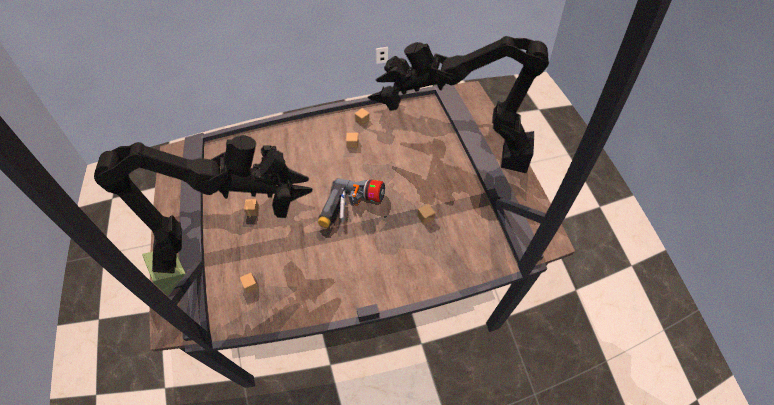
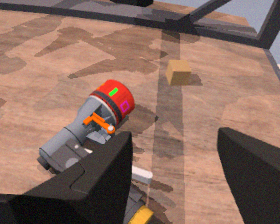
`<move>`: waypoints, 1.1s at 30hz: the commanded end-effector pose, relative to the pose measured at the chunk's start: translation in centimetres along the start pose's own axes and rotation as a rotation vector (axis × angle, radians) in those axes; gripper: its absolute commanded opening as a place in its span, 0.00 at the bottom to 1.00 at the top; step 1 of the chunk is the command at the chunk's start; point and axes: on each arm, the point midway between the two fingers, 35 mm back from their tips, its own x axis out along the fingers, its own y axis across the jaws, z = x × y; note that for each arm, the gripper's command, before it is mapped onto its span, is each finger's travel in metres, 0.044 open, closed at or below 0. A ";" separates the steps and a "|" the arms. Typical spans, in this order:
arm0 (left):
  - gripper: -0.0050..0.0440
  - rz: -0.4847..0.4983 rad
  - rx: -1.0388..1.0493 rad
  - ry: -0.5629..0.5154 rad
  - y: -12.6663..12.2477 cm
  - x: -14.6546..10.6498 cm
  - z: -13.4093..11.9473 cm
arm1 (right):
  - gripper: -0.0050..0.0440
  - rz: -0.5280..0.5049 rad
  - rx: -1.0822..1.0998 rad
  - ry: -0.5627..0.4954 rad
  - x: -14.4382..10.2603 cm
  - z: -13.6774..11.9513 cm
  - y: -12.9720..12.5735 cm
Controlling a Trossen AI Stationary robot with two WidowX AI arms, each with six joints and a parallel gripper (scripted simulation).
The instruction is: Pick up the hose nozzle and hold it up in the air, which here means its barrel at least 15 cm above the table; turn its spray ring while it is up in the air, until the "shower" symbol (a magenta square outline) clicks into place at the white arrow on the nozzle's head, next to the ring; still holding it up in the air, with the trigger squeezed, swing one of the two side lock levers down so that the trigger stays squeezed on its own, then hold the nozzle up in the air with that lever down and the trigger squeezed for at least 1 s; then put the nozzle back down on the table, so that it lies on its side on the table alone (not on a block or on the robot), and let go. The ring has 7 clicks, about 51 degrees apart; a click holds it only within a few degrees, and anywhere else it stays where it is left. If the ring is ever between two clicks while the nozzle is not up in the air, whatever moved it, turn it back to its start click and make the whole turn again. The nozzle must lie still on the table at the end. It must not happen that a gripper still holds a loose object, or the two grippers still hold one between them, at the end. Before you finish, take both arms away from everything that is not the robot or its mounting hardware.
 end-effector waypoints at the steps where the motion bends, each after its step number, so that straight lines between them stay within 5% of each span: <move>1: 0.48 -0.002 0.006 -0.021 0.0 -0.2 0.8 | 0.93 -0.075 -0.001 -0.024 -0.3 0.9 -2.4; 18: 0.48 -0.002 0.006 -0.021 0.0 -0.2 0.8 | 0.93 -0.396 -0.020 -0.025 -2.6 1.0 -12.2; 32: 0.48 -0.002 0.006 -0.021 0.0 -0.2 0.8 | 0.93 -0.536 -0.029 -0.023 -4.6 1.1 -16.2; 33: 0.85 -0.002 0.006 -0.021 0.0 -0.2 0.8 | 0.93 -0.544 -0.029 -0.023 -4.7 1.1 -16.4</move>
